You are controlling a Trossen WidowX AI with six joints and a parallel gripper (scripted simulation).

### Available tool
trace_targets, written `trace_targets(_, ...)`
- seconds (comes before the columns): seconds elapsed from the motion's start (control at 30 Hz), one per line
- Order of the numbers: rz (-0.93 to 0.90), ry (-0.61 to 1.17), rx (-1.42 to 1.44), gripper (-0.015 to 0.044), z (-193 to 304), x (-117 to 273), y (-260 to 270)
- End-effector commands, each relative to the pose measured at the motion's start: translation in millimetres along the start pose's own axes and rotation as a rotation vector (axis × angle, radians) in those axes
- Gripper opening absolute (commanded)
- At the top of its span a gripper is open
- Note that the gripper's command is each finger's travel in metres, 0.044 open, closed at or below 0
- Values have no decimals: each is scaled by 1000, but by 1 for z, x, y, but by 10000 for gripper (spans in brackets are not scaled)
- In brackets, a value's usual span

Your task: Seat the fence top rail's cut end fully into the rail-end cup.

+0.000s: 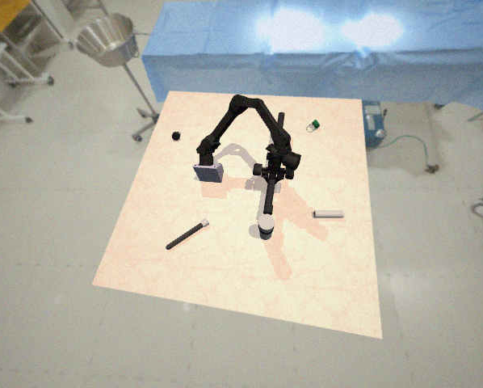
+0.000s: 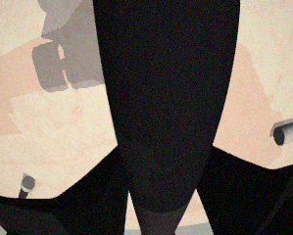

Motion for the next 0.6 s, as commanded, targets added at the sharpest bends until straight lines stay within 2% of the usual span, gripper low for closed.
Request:
trace_targets(0.0, 4, 7, 0, 0, 4, 3, 0)
trace_targets(0.57, 4, 7, 0, 0, 10, 5, -1)
Point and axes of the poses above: the point midway between the two fingers, 35 mm back from their tips, its own x axis back along the fingers, its own y axis across the jaws, z = x × y, the point moved 3 cm from there along x, back along the fingers
